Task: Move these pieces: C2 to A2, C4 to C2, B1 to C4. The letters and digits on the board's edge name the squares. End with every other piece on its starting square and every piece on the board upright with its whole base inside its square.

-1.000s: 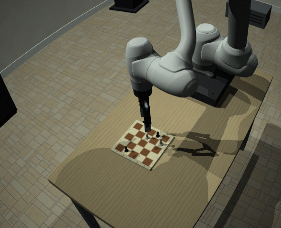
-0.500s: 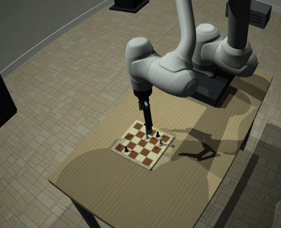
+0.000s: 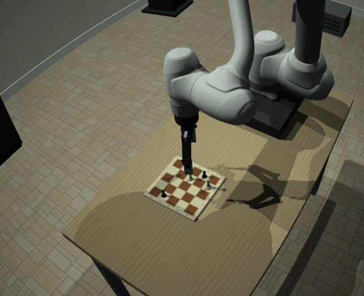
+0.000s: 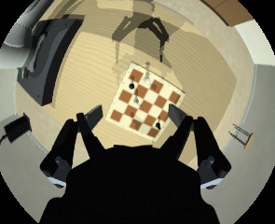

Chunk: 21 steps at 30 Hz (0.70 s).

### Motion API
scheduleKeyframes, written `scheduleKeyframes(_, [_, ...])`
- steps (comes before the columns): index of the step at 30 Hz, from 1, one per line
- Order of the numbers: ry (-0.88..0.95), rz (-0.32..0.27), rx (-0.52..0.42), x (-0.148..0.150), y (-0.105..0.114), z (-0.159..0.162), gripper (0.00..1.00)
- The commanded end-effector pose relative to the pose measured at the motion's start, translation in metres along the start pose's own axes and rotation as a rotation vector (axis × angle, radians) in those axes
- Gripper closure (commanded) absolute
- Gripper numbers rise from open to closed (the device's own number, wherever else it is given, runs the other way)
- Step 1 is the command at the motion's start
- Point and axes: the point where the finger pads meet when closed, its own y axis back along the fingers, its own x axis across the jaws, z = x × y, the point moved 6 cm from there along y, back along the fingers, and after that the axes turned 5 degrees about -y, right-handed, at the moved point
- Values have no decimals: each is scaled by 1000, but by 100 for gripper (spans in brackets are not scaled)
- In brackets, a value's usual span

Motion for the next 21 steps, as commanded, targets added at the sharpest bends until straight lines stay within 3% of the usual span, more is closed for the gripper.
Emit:
scheduleKeyframes(1, [-279,-4,-12,-3,-1,-10,0])
scheduleKeyframes(3, [-279,-4,-12,-3,-1,-10,0])
scheduleKeyframes(4, [-423,-3,-11,-3,-1,-12,0])
scheduleKeyframes(18, [-1087,16,31,-15,-5,-37,0])
scheduleKeyframes(20, [-1087,16,31,-15,-5,-37,0])
scheduleKeyframes(21, [-1230,16,35,-16,-5,-37,0])
